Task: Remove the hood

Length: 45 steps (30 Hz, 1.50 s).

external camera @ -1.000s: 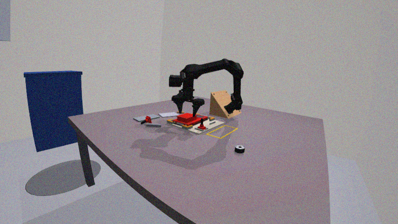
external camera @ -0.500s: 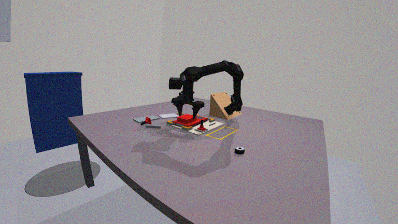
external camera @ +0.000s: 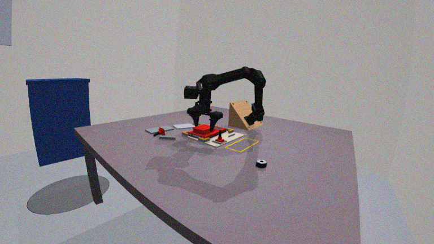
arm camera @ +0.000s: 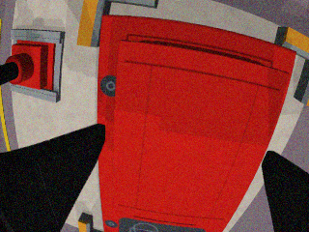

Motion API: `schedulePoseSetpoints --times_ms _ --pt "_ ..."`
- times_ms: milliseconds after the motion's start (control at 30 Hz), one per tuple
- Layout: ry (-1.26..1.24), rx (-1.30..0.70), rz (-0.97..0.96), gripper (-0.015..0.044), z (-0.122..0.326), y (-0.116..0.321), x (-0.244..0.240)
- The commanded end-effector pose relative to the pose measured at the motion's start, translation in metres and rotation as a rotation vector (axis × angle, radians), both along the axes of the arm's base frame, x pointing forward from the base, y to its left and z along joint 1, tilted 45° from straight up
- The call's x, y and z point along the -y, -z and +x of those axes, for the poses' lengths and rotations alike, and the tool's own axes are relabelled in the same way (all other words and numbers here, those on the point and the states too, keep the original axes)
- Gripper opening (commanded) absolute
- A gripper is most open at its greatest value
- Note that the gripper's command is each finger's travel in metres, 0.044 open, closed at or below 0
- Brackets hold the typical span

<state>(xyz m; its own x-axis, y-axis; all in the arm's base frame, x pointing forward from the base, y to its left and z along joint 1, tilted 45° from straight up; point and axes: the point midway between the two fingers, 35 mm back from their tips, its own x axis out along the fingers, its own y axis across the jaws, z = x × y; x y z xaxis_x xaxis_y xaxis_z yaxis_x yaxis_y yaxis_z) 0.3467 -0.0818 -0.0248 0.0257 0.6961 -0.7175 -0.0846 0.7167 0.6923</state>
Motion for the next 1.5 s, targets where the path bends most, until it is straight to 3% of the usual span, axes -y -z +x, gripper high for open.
schedulePoseSetpoints --times_ms 0,100,233,533,900,1467 --pt "0.004 0.001 0.005 0.0440 0.000 0.001 -0.002" --pt "0.004 0.001 0.005 0.0440 0.000 0.002 -0.003" --pt "0.000 0.000 0.000 0.0335 0.000 0.001 -0.001" --pt "0.000 0.000 0.000 0.0275 0.000 0.001 -0.001" --pt "0.000 0.000 0.000 0.0000 0.000 -0.003 0.003" --pt "0.001 0.000 -0.001 0.0000 0.000 -0.010 0.011"
